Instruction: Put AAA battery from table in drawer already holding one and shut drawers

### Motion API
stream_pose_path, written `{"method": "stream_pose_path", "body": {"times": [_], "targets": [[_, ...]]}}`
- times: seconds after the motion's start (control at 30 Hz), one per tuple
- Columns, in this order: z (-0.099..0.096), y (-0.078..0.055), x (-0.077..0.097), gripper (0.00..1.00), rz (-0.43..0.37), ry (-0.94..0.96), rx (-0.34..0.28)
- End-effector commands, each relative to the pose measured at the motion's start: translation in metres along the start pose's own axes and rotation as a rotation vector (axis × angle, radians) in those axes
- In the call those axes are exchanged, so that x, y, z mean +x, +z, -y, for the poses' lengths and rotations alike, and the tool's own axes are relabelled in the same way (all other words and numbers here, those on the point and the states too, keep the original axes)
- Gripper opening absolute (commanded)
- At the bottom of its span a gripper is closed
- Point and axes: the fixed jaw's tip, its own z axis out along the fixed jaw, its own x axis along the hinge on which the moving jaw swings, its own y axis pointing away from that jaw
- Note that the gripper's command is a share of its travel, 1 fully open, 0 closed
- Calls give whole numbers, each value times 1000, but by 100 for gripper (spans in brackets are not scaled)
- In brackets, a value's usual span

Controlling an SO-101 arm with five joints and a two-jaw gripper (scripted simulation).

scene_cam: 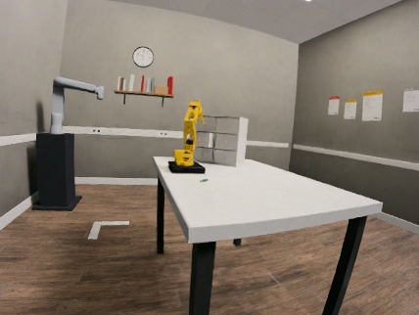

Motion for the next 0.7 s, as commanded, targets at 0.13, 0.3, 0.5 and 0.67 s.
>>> {"method": "stream_pose_path", "body": {"times": [0.13, 0.3, 0.5, 0.67], "targets": [[2, 10, 27, 21, -60, 13, 8], [2, 15, 39, 21, -91, 13, 8], [1, 26, 64, 21, -152, 12, 7], [1, 35, 86, 21, -203, 12, 7]]}}
